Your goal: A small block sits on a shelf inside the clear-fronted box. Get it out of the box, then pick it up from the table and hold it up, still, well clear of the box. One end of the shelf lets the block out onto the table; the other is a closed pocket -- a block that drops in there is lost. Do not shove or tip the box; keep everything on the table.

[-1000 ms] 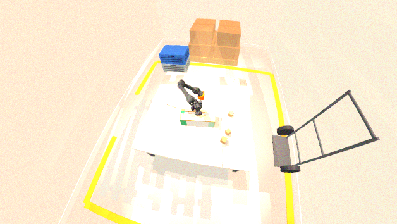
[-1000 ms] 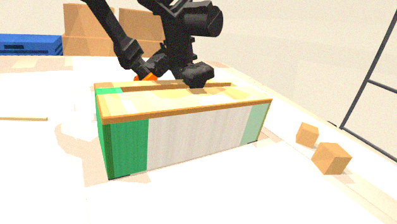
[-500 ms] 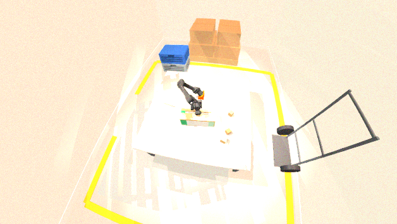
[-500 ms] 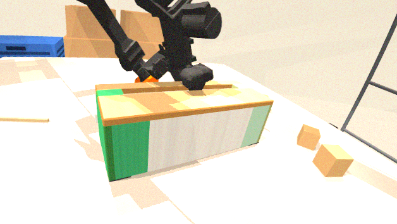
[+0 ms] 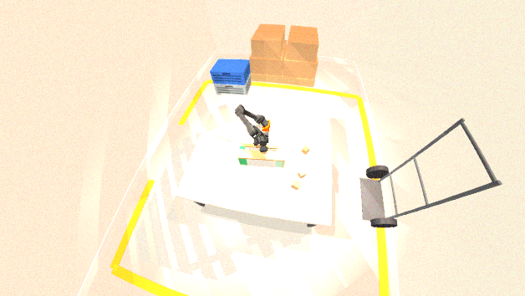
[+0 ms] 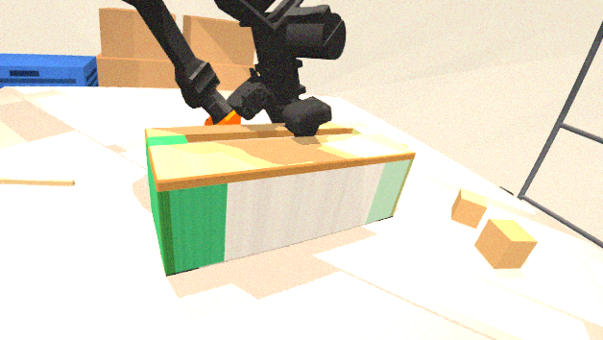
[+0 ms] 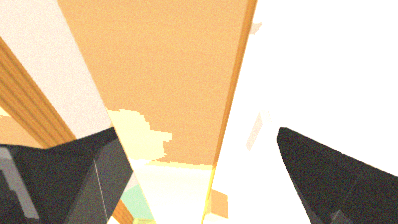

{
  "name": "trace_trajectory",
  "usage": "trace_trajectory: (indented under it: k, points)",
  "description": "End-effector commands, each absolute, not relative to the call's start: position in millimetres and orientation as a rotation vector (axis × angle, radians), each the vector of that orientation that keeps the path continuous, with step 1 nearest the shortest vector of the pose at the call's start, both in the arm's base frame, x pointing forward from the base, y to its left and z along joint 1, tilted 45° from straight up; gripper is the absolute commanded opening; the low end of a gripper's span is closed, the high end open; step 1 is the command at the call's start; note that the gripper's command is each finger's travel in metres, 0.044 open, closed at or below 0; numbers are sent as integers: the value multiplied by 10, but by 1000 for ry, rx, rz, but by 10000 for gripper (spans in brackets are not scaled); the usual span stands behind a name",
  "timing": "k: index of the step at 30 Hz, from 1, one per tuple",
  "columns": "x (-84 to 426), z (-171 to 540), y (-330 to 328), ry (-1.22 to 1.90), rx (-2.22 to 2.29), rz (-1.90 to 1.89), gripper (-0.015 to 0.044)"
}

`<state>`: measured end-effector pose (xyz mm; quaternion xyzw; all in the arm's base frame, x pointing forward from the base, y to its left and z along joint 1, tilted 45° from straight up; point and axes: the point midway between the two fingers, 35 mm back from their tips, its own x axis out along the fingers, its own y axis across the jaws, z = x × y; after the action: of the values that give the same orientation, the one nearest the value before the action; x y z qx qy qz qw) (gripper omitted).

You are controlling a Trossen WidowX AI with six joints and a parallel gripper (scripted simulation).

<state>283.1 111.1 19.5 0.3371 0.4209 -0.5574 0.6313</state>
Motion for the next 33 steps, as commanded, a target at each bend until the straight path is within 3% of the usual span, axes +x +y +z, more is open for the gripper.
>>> trace_trajectory:
  k: [1,33]
  points:
    - [2825,163,1149,965,776,-1276,400]
    - [2816,99,1215,966,776,-1275,400]
